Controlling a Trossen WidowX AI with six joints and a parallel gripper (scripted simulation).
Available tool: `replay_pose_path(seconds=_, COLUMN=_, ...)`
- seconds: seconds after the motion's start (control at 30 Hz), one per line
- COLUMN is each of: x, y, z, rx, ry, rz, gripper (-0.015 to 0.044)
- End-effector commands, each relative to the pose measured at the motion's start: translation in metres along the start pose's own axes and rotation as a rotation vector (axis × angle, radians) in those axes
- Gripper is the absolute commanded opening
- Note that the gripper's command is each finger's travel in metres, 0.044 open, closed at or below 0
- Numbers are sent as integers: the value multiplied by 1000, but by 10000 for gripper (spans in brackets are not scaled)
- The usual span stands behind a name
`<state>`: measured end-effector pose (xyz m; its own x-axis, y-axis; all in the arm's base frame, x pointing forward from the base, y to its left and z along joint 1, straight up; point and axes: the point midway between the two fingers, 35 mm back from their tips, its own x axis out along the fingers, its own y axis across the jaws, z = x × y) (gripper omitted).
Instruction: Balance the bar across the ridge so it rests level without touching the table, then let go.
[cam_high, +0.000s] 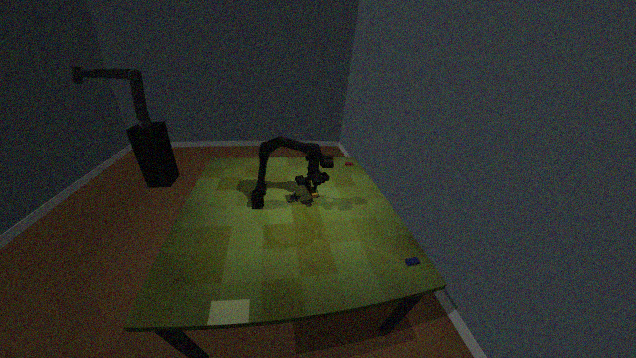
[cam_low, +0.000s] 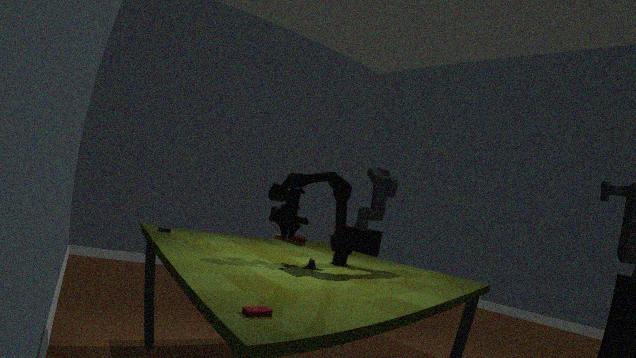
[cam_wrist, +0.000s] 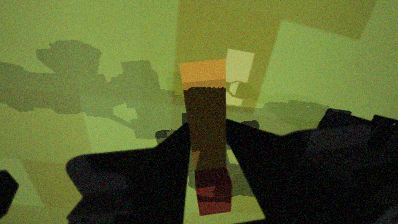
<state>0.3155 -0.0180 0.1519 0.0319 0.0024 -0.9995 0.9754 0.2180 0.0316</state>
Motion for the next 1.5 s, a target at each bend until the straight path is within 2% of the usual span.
replay_pose_path(seconds=0.0, x=0, y=-11, z=-11, rx=-146, ry=-2, rz=-5, gripper=0)
replay_pose_path(seconds=0.77, x=6, y=-53, z=-72, rx=-1027, ry=7, rz=-5, gripper=0)
replay_pose_path(seconds=1.47, x=33, y=-50, z=-79, rx=-1057, ry=8, rz=-5, gripper=0)
